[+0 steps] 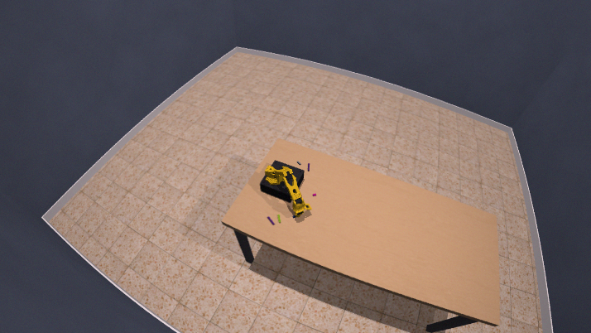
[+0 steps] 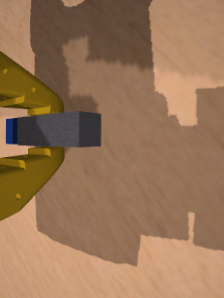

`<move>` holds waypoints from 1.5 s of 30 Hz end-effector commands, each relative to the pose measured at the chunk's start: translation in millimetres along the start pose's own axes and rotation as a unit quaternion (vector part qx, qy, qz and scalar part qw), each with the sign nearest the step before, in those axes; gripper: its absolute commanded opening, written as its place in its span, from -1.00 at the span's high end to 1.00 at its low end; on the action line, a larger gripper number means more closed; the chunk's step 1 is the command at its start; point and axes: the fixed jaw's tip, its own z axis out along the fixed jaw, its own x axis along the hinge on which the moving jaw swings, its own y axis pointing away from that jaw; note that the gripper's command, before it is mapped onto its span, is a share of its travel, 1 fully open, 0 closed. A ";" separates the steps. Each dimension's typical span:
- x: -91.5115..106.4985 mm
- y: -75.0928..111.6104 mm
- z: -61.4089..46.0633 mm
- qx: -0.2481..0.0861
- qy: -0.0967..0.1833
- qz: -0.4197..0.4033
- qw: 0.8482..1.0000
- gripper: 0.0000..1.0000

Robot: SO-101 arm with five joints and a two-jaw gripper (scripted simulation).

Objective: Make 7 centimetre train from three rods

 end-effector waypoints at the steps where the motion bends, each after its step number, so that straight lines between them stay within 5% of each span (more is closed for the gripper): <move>1: 2.5 3.8 4.5 -0.008 0.000 0.000 1.000 1.00; 45: 2.5 3.9 4.3 -0.008 0.000 0.000 1.000 0.84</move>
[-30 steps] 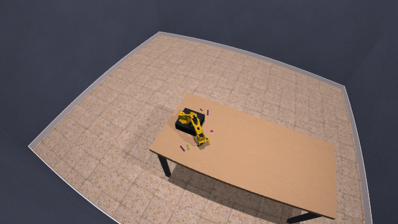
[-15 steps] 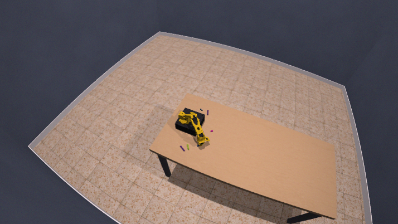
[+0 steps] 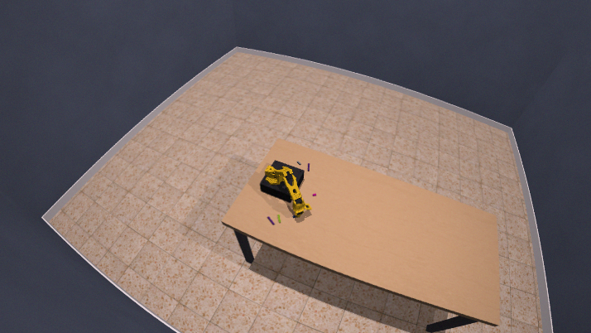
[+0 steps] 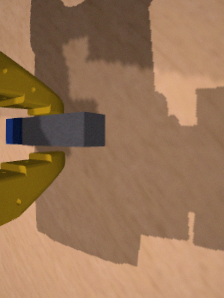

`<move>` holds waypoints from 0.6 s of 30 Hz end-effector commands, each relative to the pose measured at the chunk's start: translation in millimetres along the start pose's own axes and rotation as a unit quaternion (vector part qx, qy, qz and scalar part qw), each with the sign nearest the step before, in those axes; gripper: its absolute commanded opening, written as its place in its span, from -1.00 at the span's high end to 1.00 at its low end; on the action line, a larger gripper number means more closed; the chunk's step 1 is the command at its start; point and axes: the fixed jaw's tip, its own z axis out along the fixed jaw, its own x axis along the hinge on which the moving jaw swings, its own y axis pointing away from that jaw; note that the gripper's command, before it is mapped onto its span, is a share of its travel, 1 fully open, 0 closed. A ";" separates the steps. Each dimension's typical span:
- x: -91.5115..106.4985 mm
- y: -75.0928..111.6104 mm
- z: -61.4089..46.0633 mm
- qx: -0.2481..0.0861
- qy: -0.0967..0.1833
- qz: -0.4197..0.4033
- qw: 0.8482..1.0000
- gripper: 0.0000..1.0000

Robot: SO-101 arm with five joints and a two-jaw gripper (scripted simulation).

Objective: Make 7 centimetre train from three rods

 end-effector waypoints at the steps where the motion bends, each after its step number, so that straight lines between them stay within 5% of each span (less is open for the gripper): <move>1: 2.5 3.9 4.3 -0.008 0.000 0.000 1.000 0.82; 18: 2.5 3.9 4.3 -0.008 0.000 0.000 1.000 0.66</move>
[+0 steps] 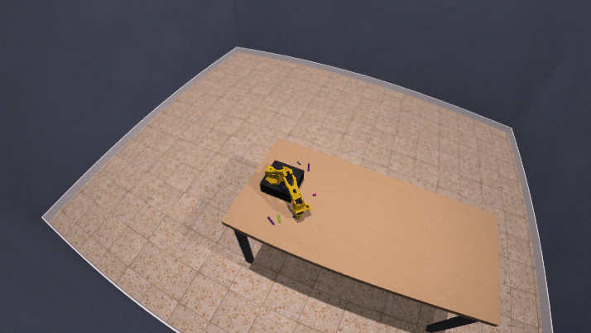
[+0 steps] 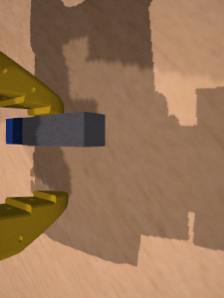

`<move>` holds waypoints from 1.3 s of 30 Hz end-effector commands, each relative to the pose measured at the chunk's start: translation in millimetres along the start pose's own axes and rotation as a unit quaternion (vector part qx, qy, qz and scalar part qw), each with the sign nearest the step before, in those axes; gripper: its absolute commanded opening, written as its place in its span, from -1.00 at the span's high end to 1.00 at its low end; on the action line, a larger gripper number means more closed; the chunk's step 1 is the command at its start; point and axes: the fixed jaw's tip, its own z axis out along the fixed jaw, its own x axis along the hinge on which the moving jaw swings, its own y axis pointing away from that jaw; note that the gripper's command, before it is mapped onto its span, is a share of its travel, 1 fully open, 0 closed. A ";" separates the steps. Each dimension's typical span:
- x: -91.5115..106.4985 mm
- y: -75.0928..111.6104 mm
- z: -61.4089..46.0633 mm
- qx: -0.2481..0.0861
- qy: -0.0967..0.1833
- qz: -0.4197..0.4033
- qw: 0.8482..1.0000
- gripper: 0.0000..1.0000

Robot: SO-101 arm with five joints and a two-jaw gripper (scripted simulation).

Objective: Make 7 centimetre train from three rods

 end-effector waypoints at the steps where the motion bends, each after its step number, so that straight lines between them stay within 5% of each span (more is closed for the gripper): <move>1: 2.5 3.9 4.3 -0.008 0.000 0.000 1.000 0.66; 39: 2.4 11.9 1.2 -0.008 0.000 0.000 1.000 0.65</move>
